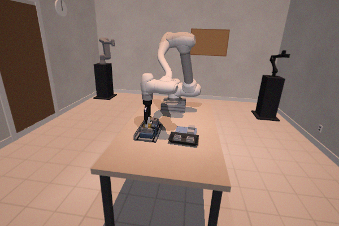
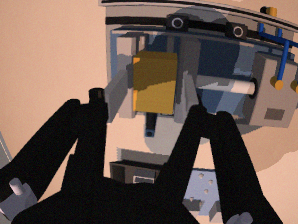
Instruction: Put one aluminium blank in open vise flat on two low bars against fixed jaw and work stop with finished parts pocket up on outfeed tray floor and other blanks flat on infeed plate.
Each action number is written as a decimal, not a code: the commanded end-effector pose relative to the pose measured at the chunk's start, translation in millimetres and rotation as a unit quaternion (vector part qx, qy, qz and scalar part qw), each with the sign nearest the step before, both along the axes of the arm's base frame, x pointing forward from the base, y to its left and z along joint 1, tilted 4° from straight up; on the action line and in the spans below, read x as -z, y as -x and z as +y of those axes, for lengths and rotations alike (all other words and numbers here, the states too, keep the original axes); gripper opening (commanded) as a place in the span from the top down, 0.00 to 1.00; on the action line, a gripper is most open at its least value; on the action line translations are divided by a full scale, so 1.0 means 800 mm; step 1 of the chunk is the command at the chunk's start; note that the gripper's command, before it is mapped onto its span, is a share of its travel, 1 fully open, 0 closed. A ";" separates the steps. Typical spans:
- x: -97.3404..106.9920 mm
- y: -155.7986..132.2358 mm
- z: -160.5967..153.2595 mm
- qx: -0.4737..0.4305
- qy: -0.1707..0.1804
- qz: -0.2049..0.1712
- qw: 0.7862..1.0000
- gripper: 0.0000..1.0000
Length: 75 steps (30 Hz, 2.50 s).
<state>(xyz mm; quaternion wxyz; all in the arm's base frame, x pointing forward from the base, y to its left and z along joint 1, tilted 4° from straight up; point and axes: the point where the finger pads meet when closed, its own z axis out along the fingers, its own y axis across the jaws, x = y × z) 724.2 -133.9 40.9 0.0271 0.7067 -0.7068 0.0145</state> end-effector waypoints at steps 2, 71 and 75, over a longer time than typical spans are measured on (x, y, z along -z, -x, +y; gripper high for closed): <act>0.000 0.000 0.000 0.000 0.000 0.000 1.000 0.60; 0.000 0.000 0.000 0.000 0.000 0.000 1.000 1.00; 0.000 0.000 0.000 0.000 0.000 0.000 1.000 1.00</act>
